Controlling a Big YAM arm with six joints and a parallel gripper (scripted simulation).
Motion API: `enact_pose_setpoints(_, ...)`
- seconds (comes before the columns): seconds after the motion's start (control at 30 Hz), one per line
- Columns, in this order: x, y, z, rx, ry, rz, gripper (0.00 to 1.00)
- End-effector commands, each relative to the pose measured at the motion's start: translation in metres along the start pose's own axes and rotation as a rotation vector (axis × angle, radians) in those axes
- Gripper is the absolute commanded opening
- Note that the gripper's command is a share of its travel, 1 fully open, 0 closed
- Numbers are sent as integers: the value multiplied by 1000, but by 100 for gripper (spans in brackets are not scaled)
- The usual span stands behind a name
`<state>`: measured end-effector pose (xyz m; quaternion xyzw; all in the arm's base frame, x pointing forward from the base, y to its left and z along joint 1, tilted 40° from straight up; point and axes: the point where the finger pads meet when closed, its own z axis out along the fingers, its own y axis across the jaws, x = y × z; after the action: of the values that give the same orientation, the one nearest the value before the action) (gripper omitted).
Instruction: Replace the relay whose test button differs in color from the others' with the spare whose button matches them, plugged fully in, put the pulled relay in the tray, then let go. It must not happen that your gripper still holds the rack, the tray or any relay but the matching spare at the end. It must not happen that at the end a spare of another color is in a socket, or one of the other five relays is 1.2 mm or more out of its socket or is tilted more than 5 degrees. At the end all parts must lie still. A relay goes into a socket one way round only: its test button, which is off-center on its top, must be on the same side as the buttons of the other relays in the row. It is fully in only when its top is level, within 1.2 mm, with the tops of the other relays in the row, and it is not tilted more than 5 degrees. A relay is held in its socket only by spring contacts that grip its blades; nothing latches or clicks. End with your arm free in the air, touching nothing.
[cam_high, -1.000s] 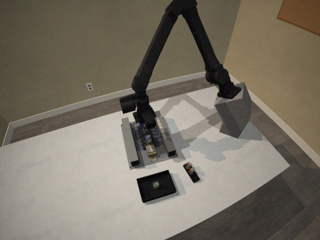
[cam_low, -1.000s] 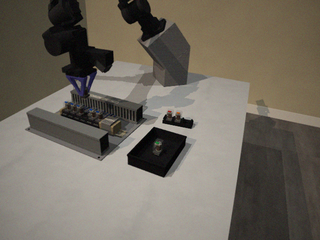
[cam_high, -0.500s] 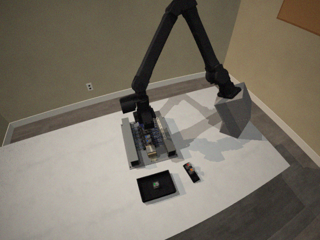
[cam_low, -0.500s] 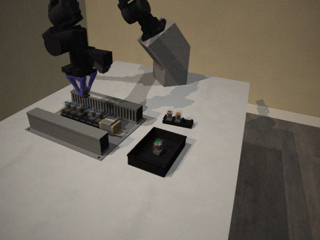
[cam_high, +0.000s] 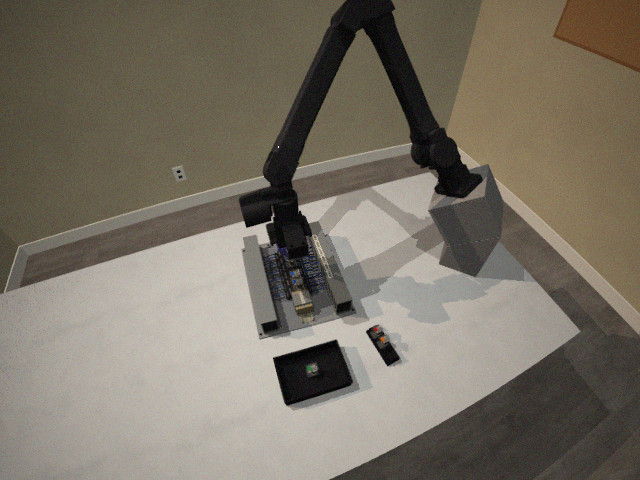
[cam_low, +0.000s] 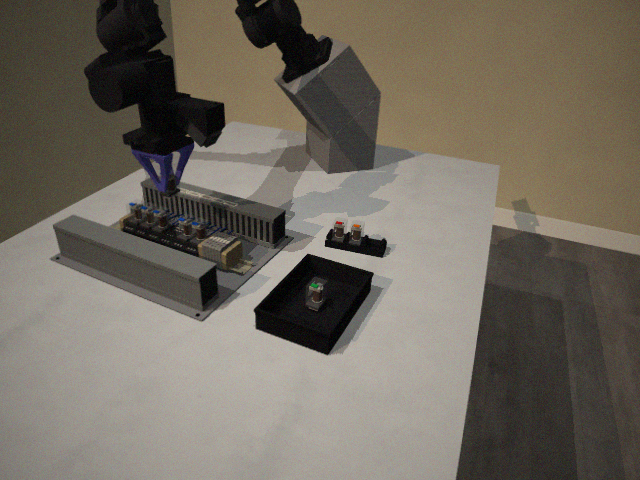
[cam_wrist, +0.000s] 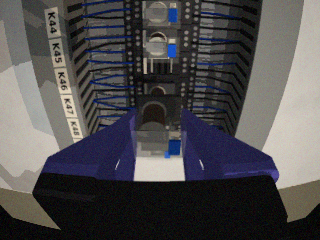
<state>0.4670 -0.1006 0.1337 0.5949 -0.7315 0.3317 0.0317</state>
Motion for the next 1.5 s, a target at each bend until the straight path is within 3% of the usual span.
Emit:
enact_pose_setpoints(0.0,5,-30,-28,68,-12,25,0)
enact_pose_setpoints(0.43,5,-30,-27,67,-12,23,0)
enact_pose_setpoints(0.73,8,-29,1,53,-5,24,0)
enact_pose_setpoints(1.47,-2,-31,-3,65,-14,14,0)
